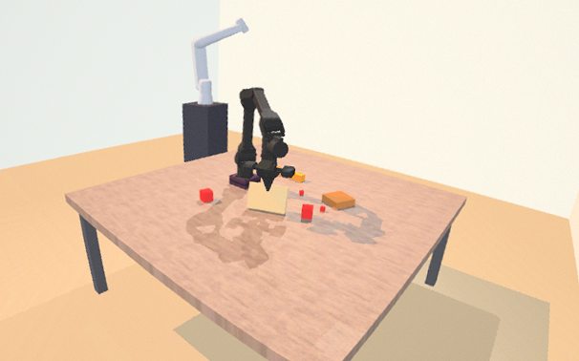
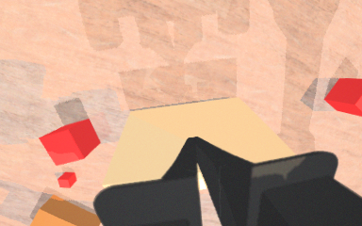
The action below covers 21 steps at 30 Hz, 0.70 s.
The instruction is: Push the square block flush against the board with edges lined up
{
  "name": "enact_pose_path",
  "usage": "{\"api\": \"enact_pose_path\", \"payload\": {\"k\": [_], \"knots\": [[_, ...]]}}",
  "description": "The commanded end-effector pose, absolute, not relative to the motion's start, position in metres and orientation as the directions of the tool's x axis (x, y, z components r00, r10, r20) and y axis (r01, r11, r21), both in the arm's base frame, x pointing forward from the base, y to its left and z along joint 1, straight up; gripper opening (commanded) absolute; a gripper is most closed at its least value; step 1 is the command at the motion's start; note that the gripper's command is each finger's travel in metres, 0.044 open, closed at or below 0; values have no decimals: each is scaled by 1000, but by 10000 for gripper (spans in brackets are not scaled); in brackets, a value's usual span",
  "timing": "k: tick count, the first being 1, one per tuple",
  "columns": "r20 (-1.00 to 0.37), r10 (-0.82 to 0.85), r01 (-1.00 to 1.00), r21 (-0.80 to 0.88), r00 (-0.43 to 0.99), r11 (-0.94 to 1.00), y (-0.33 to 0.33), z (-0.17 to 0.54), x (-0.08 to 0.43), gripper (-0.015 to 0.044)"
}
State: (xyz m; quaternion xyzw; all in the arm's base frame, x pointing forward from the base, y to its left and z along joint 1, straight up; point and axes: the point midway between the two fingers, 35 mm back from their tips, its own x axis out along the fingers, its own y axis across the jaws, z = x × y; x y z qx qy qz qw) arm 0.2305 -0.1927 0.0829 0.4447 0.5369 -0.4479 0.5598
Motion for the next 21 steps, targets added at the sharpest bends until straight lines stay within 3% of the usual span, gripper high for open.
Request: {"api": "enact_pose_path", "payload": {"k": [1,21], "knots": [[-1000,-18,980,14,18,199,-187,81,228,0],[-1000,-19,980,14,18,199,-197,81,231,0]]}}
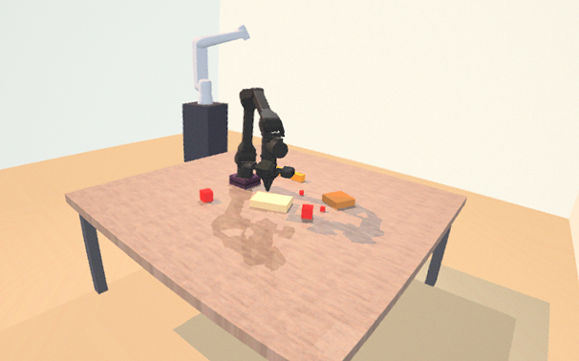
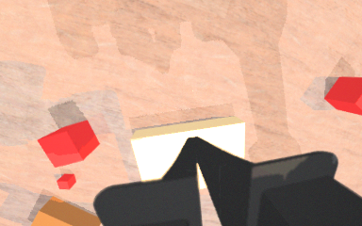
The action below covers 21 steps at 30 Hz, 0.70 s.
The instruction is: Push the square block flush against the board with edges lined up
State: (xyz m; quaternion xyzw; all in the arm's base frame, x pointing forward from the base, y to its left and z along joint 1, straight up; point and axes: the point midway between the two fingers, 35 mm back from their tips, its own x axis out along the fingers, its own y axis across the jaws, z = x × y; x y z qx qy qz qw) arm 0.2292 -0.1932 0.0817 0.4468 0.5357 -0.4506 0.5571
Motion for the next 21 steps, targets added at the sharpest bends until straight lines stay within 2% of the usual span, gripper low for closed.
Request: {"api": "enact_pose_path", "payload": {"k": [1,21], "knots": [[-1000,-19,980,14,18,199,-199,81,231,0],[-999,-26,981,15,20,195,-224,90,236,0]]}}
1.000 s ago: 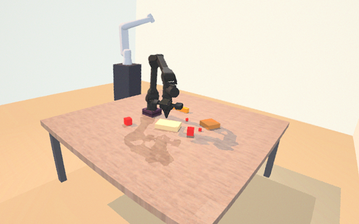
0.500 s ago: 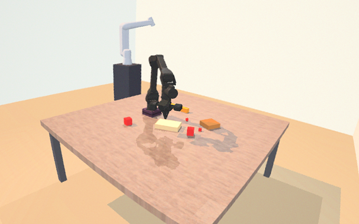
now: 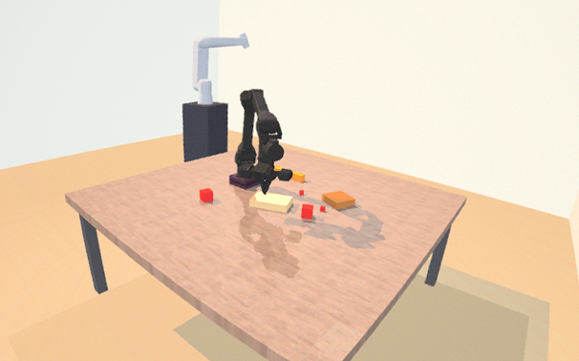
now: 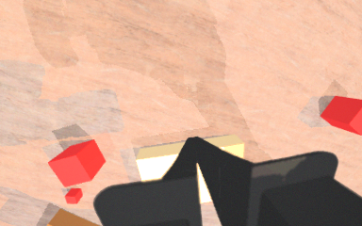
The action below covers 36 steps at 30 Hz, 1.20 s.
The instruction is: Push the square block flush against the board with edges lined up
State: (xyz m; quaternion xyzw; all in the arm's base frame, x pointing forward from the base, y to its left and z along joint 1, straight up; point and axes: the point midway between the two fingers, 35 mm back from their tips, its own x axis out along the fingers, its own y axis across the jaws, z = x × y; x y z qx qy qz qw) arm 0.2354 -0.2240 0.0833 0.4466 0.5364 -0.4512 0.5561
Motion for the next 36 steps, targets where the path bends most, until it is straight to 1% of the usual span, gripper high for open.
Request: {"api": "enact_pose_path", "payload": {"k": [1,3,5,36], "knots": [[-1000,-25,980,15,20,196,-224,100,236,0],[-1000,-22,980,14,19,198,-223,123,236,0],[-1000,-22,980,14,18,199,-223,131,235,0],[-1000,-22,980,14,18,199,-223,131,235,0]]}}
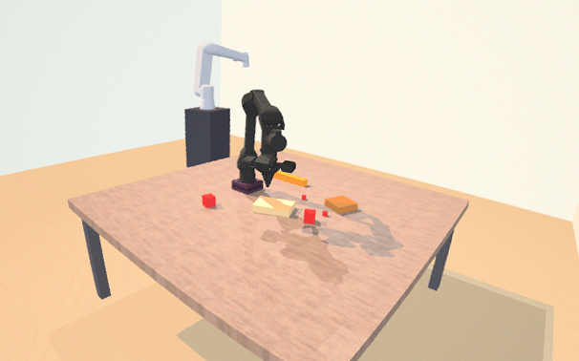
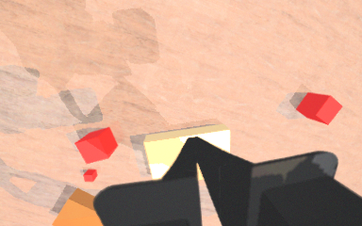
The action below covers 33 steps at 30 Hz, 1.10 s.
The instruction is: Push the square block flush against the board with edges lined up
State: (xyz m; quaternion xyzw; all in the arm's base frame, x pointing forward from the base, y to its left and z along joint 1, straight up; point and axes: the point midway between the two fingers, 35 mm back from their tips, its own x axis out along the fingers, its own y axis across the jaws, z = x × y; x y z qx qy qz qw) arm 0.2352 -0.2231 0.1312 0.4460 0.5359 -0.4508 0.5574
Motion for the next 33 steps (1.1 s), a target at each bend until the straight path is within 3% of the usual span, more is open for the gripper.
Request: {"api": "enact_pose_path", "payload": {"k": [1,6,16,33], "knots": [[-1000,-22,980,14,18,199,-223,131,235,0],[-1000,-23,971,14,20,240,-218,129,242,0],[-1000,-17,846,10,23,533,-178,112,290,0],[-999,-8,440,7,32,898,-89,75,363,0]]}}
